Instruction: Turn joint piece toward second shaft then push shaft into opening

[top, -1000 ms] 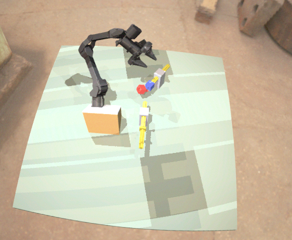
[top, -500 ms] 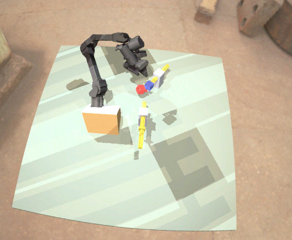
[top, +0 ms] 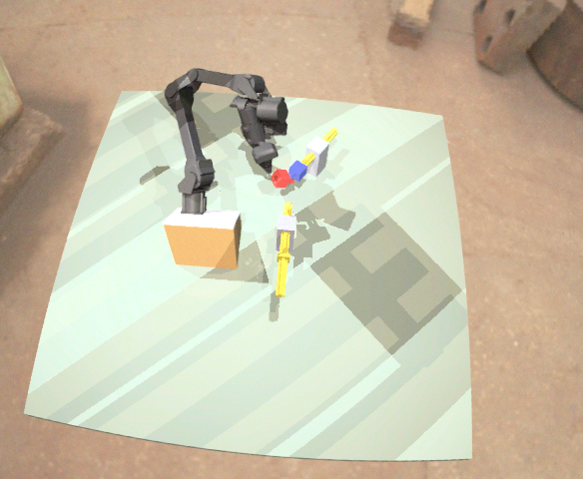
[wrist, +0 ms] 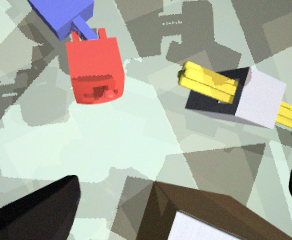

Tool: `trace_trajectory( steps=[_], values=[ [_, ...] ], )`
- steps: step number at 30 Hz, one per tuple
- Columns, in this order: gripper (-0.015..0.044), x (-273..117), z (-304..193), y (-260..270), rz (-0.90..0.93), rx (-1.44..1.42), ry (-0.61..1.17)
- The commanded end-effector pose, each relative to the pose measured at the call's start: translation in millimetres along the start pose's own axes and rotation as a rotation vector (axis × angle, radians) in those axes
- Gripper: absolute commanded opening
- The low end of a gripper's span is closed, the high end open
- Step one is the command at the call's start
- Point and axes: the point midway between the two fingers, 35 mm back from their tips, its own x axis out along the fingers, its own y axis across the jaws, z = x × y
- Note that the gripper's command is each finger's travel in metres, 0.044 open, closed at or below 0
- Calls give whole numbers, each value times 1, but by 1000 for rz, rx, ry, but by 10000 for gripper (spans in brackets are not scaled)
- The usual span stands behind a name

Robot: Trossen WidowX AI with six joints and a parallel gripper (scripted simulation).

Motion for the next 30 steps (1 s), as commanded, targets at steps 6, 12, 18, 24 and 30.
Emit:
trace_trajectory(
  steps=[6, 12, 18, 24, 30],
  values=[
    [440, 10, -25, 21, 146, 229, 135],
    [440, 10, -25, 21, 149, 233, 137],
    [440, 22, -23, 22, 194, 138, 201],
    [440, 39, -22, 25, 257, 10, 284],
    [440, 55, -22, 29, 316, -102, 356]
  ],
)
